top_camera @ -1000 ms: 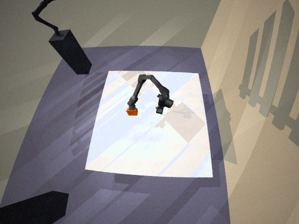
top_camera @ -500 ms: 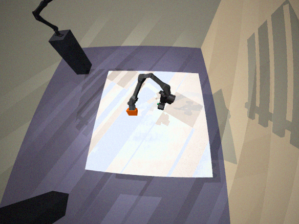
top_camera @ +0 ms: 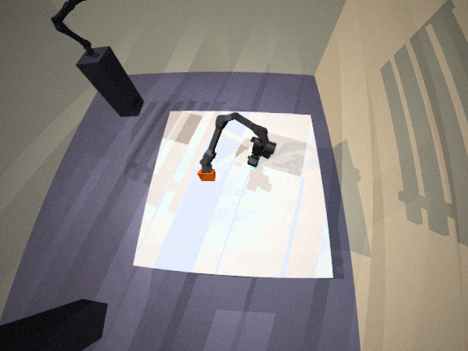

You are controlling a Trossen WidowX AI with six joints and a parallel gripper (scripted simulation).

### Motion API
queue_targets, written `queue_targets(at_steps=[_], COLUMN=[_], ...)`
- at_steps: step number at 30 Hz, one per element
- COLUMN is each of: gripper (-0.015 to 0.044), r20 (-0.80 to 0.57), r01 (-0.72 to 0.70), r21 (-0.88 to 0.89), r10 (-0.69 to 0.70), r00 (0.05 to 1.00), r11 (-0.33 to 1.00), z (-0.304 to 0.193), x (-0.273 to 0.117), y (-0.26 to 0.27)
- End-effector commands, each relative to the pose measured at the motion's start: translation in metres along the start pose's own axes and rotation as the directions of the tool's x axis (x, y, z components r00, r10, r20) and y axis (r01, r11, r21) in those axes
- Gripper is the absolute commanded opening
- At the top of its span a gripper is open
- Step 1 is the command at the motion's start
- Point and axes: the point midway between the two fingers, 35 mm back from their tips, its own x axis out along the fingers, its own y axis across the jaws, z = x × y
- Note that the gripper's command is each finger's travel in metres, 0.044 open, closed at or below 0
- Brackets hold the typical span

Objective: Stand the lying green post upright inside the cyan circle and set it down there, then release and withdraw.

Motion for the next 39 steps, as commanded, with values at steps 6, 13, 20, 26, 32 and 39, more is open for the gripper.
queue_targets(at_steps=[6,13,20,26,32,39], gripper=[0.0023,0.0023,0.0023,0.0023,0.0023,0.0023], r20=[-0.009,-0.013,0.001,0.017,0.035,0.058], r01=[-0.017,-0.020,0.016,0.050,0.082,0.119], r21=[0.043,0.057,0.046,0.037,0.028,0.020], r10=[0.017,0.021,-0.016,-0.050,-0.083,-0.120], r00=[1.000,1.000,1.000,0.999,0.996,0.991], r11=[0.999,0.998,0.999,0.998,0.996,0.993], z=[-0.005,-0.007,-0.008,-0.009,-0.010,-0.010], x=[0.000,0.000,0.005,0.009,0.013,0.017], y=[0.027,0.035,0.033,0.031,0.028,0.026])
